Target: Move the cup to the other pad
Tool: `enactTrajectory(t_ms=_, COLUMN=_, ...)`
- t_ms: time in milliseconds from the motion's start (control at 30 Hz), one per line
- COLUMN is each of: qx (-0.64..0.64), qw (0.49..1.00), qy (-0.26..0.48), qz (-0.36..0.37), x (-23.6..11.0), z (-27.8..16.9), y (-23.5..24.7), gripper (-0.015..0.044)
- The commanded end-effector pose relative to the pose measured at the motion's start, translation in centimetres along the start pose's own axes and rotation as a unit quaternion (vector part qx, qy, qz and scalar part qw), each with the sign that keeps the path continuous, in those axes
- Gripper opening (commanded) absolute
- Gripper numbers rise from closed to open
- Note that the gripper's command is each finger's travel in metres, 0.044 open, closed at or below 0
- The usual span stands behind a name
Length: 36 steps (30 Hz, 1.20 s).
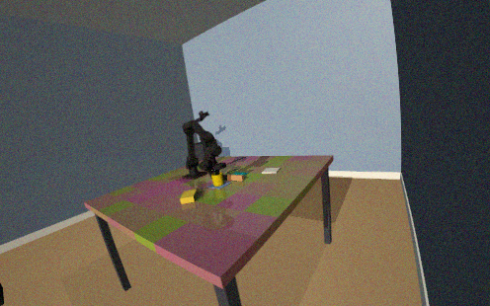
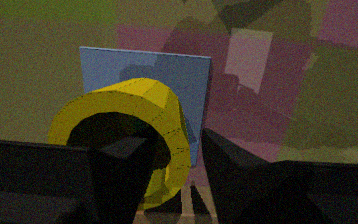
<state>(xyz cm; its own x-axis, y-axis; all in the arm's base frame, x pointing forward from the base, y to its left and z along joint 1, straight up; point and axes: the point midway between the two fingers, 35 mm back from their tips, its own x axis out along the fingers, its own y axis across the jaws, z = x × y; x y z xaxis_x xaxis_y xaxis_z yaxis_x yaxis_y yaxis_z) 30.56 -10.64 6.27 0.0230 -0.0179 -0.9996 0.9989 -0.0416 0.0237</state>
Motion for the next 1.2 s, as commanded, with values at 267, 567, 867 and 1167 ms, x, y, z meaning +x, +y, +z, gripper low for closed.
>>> enactTrajectory(t_ms=267, qx=0.0, qw=1.0, qy=0.0, qz=0.0, x=0.0, z=0.0, y=0.0, gripper=0.008)
enactTrajectory(t_ms=567, qx=0.0, qw=1.0, qy=0.0, qz=0.0, x=0.0, z=0.0, y=0.0, gripper=0.002)
enactTrajectory(t_ms=867, qx=0.001, qw=1.0, qy=0.0, qz=0.0, x=-1.8, z=0.0, y=0.1, gripper=0.0)
enactTrajectory(t_ms=1167, qx=0.002, qw=1.0, qy=0.001, qz=0.001, x=-4.9, z=0.0, y=0.0, gripper=0.0)
